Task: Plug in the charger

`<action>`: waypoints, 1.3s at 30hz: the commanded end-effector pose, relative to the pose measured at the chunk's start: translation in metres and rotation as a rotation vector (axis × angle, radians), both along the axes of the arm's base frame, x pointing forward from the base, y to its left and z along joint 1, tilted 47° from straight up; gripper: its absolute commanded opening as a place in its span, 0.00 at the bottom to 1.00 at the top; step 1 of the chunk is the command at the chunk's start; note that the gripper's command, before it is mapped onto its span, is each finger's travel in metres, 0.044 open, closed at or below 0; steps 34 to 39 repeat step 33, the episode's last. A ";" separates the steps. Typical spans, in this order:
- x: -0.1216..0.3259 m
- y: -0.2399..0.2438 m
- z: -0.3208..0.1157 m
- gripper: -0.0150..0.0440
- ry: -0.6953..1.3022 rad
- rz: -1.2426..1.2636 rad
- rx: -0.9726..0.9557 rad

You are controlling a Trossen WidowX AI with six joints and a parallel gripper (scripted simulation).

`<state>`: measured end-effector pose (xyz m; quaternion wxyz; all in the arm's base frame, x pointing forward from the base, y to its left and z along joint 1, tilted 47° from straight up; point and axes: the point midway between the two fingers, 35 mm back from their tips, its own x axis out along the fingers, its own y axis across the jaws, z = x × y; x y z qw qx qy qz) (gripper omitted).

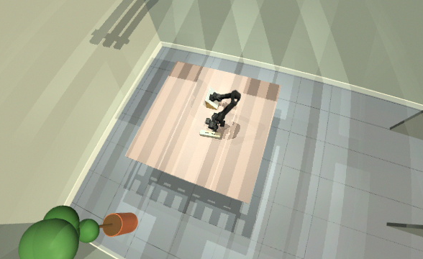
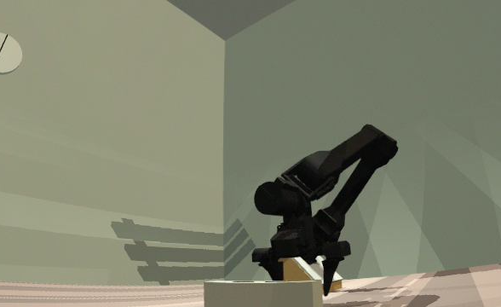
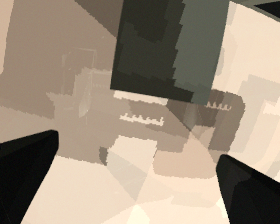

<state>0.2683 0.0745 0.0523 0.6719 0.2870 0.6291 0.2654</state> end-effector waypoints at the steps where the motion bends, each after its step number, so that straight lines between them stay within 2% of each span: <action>1: -0.005 0.001 -0.001 1.00 0.001 0.003 0.006; 4: 0.002 -0.009 0.007 1.00 -0.059 -0.068 -0.003; 13: 0.007 -0.056 0.052 1.00 -0.405 -0.425 0.002; 39: 0.007 -0.057 0.053 1.00 -0.413 -0.431 0.003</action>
